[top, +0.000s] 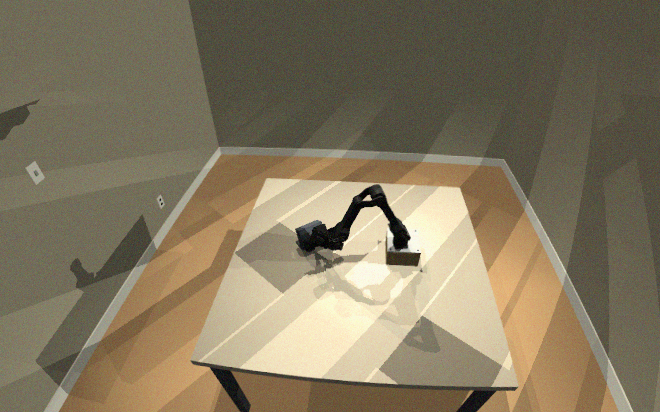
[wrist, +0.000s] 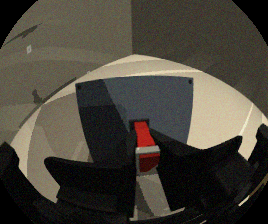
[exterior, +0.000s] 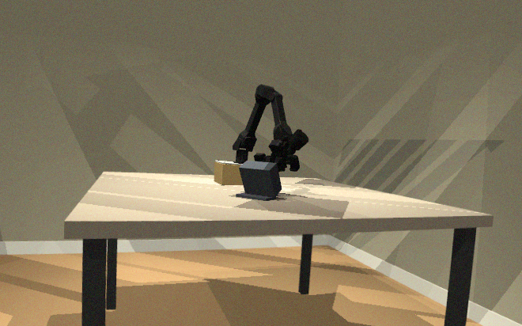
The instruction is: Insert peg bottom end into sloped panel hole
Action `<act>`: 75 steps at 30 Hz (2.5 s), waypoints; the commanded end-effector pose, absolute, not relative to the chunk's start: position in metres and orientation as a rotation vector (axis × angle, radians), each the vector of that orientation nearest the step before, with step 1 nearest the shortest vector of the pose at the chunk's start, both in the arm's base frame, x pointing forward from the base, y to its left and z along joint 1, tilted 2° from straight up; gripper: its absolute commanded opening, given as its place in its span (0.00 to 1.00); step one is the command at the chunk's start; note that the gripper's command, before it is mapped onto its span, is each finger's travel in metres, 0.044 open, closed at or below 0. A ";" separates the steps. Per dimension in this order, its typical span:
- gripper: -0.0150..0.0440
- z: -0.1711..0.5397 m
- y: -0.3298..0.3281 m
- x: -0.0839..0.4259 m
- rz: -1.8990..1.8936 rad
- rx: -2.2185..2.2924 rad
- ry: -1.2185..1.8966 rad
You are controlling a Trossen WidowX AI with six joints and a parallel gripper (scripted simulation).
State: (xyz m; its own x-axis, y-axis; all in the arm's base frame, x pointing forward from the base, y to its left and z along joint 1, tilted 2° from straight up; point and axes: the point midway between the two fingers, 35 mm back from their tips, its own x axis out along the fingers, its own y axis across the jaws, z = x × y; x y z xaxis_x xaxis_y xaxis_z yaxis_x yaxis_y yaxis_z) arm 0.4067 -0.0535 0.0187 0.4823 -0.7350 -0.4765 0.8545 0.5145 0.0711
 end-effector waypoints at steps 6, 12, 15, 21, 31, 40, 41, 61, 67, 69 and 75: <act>0.34 0.019 -0.054 0.407 -0.989 0.319 0.416; 0.61 0.019 -0.054 0.407 -0.989 0.319 0.416; 0.74 0.019 -0.054 0.407 -0.989 0.319 0.416; 1.00 0.020 -0.050 0.405 -0.989 0.320 0.419; 1.00 0.026 -0.036 0.398 -0.989 0.323 0.428; 1.00 0.031 -0.023 0.392 -0.990 0.324 0.434; 1.00 0.031 -0.022 0.391 -0.990 0.324 0.435; 1.00 0.042 0.005 0.375 -0.990 0.321 0.441; 1.00 0.045 0.012 0.370 -0.990 0.318 0.441; 1.00 0.045 0.015 0.368 -0.989 0.317 0.440; 1.00 0.047 0.022 0.362 -0.988 0.314 0.438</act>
State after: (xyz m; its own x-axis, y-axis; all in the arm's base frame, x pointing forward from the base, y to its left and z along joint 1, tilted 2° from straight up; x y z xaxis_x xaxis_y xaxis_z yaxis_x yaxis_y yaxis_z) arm 0.3640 0.0183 0.0423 0.4684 -0.7307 -0.4967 0.8546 0.5174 0.0447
